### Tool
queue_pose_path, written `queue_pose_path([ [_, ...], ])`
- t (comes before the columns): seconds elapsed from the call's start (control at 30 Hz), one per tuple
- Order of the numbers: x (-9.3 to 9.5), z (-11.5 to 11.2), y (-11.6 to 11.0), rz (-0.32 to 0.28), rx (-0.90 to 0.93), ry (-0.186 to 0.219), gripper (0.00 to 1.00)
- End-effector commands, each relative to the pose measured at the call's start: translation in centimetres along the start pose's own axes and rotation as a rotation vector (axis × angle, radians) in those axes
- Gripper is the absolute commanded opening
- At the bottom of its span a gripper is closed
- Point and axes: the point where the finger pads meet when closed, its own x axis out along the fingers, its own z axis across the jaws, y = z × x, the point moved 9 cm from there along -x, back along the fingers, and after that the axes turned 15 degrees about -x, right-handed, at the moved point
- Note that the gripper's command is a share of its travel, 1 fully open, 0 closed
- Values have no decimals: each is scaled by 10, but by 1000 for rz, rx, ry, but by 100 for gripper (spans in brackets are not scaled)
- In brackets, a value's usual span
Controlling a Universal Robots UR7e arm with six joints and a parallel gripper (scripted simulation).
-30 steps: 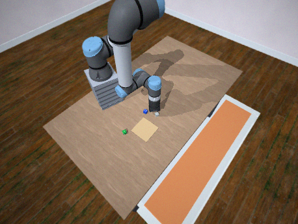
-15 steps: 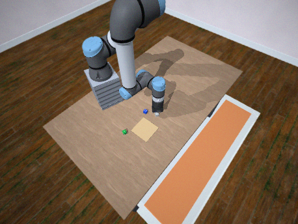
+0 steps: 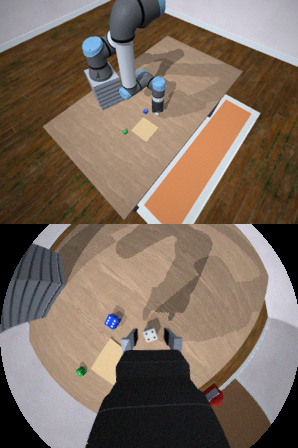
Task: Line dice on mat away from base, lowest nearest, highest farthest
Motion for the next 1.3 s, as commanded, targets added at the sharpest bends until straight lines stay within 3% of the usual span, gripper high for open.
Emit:
queue_pose_path([
  [0.0, -1, 1, -1, -3, 0, -1, 100],
  [0.73, -5, 0, 0, -1, 0, 0, 100],
  [0.97, -16, 0, 0, -1, 0, 0, 100],
  [1.27, -50, -1, 0, -1, 1, 0, 100],
])
